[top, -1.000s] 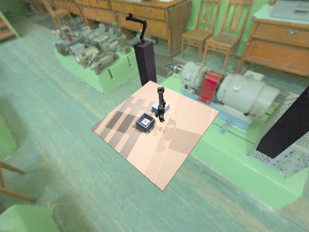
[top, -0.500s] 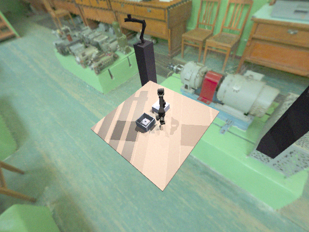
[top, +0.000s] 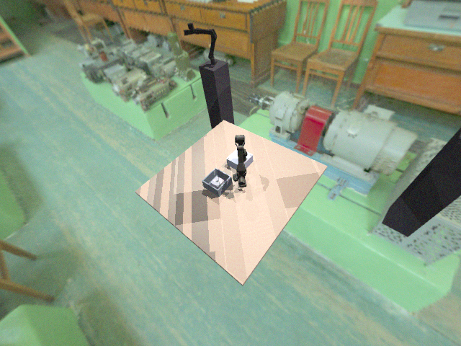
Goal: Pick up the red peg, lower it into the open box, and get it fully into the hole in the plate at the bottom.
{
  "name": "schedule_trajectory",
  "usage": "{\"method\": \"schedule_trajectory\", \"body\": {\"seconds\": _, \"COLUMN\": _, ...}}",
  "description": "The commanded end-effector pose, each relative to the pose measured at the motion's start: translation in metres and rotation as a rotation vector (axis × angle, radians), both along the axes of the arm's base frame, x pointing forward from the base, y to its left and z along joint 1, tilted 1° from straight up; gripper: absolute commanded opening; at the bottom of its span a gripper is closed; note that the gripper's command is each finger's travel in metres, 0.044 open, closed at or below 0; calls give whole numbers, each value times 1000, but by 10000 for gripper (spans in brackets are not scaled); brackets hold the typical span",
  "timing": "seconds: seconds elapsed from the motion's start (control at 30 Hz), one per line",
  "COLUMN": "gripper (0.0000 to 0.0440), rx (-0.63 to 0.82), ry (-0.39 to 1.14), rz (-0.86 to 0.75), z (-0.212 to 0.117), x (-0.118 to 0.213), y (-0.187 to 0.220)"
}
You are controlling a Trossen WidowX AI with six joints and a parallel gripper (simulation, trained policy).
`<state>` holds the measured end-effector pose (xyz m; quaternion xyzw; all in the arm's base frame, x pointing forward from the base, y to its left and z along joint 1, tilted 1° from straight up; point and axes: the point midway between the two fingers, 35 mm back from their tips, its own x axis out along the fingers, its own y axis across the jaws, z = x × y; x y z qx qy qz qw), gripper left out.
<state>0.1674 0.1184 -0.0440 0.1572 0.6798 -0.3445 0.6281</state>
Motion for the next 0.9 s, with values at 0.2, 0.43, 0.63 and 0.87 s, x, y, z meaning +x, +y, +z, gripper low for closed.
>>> {"method": "schedule_trajectory", "body": {"seconds": 0.2, "gripper": 0, "rx": -21, "ry": -19, "rz": 16, "z": 11, "x": 11, "y": 0}}
{"method": "schedule_trajectory", "body": {"seconds": 0.43, "gripper": 0, "rx": -35, "ry": -67, "rz": 14, "z": 37, "x": 27, "y": -3}}
{"method": "schedule_trajectory", "body": {"seconds": 0.63, "gripper": 0, "rx": -51, "ry": -106, "rz": 12, "z": 59, "x": 41, "y": -9}}
{"method": "schedule_trajectory", "body": {"seconds": 0.87, "gripper": 0, "rx": -65, "ry": -158, "rz": -17, "z": 87, "x": 62, "y": -17}}
